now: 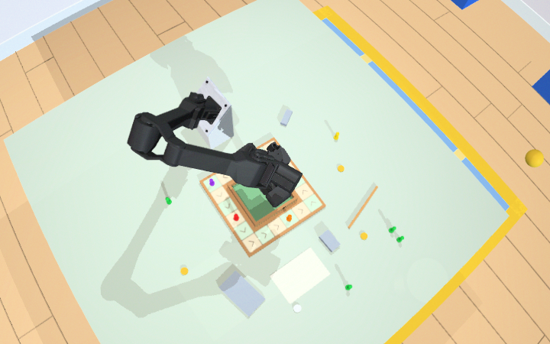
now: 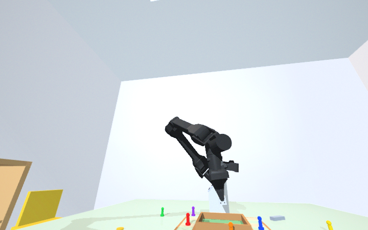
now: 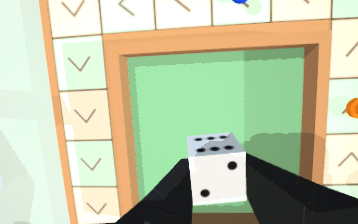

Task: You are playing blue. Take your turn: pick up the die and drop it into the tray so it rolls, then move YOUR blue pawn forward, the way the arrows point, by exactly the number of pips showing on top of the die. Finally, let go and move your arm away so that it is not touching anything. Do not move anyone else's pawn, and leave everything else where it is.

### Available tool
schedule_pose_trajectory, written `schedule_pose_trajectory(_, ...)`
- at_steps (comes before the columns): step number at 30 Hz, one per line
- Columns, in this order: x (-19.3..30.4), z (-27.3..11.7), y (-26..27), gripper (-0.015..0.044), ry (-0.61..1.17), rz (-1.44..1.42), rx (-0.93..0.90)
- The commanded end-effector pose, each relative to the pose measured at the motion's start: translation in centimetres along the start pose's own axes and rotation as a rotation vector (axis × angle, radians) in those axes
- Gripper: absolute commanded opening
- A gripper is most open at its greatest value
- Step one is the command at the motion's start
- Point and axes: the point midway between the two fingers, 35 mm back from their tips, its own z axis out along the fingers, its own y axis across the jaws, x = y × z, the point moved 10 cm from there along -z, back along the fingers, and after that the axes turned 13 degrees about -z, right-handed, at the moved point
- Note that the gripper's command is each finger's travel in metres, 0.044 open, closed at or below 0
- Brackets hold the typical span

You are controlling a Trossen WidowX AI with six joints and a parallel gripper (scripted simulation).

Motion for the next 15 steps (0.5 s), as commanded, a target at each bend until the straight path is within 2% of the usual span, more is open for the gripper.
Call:
schedule_pose_trajectory(1,1.1,0.4,0.2,0.0,-0.125,-0.004,-0.005)
schedule_pose_trajectory(15,4.9,2.6,1.6,0.0,-0.561,-0.018,0.109)
